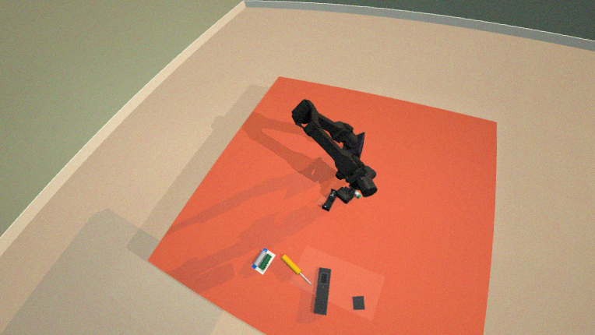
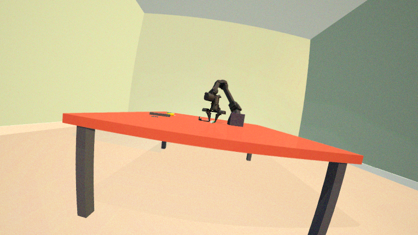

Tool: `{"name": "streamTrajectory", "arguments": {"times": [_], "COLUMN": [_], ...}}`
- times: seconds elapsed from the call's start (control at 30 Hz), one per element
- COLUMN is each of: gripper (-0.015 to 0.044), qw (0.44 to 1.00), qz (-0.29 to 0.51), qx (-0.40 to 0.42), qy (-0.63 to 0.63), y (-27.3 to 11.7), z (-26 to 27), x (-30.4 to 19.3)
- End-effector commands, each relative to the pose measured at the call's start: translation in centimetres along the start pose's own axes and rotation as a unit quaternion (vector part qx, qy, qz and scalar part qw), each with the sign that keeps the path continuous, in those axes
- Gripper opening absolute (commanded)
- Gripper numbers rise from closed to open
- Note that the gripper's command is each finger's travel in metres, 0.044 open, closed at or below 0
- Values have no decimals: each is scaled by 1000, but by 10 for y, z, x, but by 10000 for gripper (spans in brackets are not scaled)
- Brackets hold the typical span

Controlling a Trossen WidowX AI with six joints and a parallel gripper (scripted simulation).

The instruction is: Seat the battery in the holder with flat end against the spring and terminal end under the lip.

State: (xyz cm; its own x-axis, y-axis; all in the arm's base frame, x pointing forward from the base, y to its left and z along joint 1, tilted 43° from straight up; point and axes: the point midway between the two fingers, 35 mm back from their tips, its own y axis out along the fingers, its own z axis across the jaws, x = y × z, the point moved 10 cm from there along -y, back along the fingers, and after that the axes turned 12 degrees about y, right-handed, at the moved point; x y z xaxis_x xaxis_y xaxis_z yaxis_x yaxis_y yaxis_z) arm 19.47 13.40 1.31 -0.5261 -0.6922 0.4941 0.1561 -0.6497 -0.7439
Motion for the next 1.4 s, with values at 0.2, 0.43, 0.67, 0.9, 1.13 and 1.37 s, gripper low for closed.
{"name": "streamTrajectory", "arguments": {"times": [0.2,0.43,0.67,0.9,1.13,1.37], "gripper": [125,68,68,68,68,68], "qw": [1000,1000,1000,999,983,945], "qz": [-4,-4,-3,-2,-1,0], "qx": [1,1,0,0,-1,-1], "qy": [-4,-4,-4,-35,-182,-326], "y": [8,8,-30,-44,-49,-54], "z": [-1,-1,-1,2,20,37], "x": [2,2,1,1,2,4]}}
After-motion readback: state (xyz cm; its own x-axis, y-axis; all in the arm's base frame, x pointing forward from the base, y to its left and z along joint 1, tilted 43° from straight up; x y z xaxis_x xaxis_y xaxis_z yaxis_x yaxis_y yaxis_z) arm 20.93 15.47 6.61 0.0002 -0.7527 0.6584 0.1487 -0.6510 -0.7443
